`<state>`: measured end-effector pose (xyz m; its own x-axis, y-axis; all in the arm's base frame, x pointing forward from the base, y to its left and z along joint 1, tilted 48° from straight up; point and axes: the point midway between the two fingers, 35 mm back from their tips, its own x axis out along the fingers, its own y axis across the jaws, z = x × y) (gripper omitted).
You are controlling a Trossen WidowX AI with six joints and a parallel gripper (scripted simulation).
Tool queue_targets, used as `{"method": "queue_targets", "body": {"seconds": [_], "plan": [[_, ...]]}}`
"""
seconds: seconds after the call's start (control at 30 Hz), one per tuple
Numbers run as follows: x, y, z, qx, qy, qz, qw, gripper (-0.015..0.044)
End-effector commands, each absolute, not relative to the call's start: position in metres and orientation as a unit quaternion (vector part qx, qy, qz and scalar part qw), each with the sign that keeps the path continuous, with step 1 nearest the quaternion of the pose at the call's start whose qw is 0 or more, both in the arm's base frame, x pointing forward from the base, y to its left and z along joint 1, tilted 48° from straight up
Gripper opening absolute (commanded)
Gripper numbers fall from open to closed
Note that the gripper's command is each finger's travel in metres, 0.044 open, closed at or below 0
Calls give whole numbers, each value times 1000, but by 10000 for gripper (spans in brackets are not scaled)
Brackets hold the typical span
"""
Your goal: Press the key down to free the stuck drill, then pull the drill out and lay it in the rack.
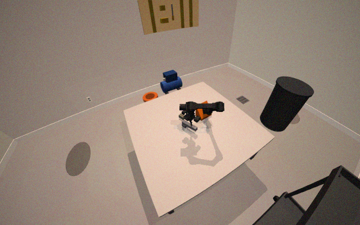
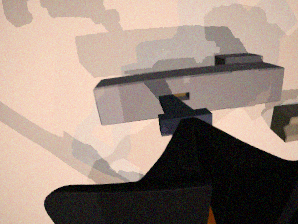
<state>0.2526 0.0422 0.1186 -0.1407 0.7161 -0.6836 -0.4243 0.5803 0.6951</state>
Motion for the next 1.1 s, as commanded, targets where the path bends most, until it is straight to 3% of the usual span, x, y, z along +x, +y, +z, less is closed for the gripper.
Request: {"method": "queue_targets", "body": {"seconds": [0.0, 1.07], "plan": [[250, 48, 114, 119, 617, 446, 638, 0], [242, 53, 108, 119, 617, 446, 637, 0]]}}
